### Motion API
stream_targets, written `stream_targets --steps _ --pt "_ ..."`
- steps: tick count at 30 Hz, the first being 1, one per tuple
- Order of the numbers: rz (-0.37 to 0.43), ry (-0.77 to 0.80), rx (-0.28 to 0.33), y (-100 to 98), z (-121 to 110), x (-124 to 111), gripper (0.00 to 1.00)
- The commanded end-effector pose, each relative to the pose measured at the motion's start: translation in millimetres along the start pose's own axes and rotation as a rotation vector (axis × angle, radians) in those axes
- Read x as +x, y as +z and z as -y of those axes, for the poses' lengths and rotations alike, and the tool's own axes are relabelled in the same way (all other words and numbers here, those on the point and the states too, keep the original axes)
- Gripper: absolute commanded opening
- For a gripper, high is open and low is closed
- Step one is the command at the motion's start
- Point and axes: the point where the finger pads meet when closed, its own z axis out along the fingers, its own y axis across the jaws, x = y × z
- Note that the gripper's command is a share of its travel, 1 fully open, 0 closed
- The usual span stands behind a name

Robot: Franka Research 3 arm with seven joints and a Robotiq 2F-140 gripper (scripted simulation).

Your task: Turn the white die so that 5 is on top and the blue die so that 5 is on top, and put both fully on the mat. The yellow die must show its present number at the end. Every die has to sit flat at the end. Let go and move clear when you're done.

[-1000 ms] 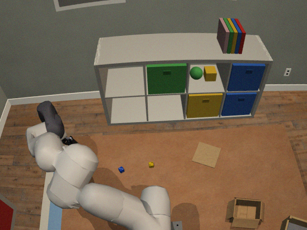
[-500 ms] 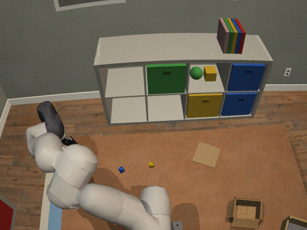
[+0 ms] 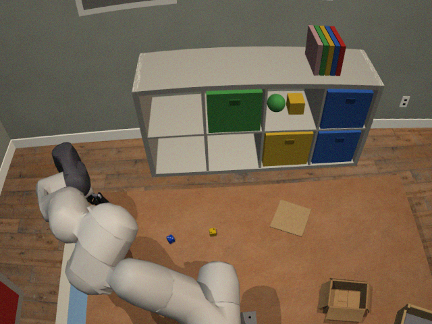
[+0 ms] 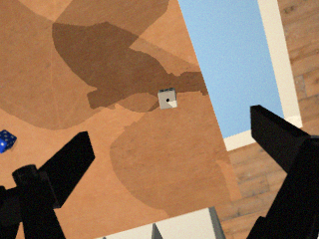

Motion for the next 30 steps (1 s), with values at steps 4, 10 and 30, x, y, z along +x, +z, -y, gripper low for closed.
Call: stream_targets --steps 4,10,30 --pt "-0.001 -0.053 0.002 1.6 0.9 -0.2 1.0" --pt "-0.006 -0.252 0.01 7.7 4.4 -0.4 1.0" --pt "-0.016 -0.579 0.018 16.6 9.0 -0.5 1.0"
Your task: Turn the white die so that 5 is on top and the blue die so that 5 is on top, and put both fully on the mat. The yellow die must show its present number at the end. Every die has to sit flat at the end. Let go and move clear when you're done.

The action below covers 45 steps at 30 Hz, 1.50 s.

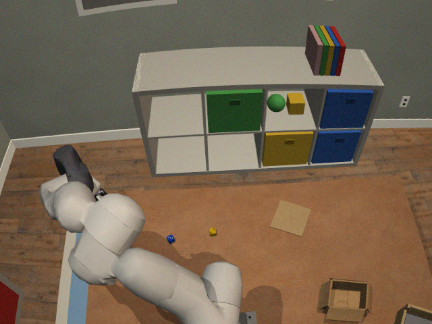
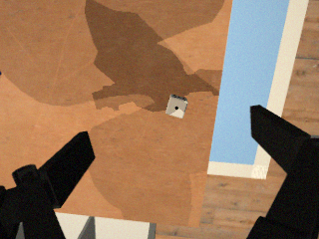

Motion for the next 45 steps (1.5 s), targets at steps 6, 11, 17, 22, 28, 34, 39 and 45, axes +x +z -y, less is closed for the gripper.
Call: stream_targets --steps 6,11,17,22,28,34,39,45 --pt "0.005 -0.257 -0.003 2.7 2.2 -2.0 1.0" --pt "0.004 -0.33 -0.002 4.3 2.7 -1.7 1.0" --pt "0.002 -0.433 0.0 6.6 3.5 -1.2 1.0" --pt "0.0 -0.531 0.0 8.6 4.0 -0.9 1.0" --pt "-0.002 -0.637 0.001 10.6 4.5 -0.5 1.0" --pt "-0.004 -0.727 0.001 12.1 4.8 -0.2 1.0" --pt "-0.005 -0.825 0.001 13.7 5.0 0.1 1.0" --pt "-0.006 -0.931 0.001 15.3 5.1 0.4 1.0"
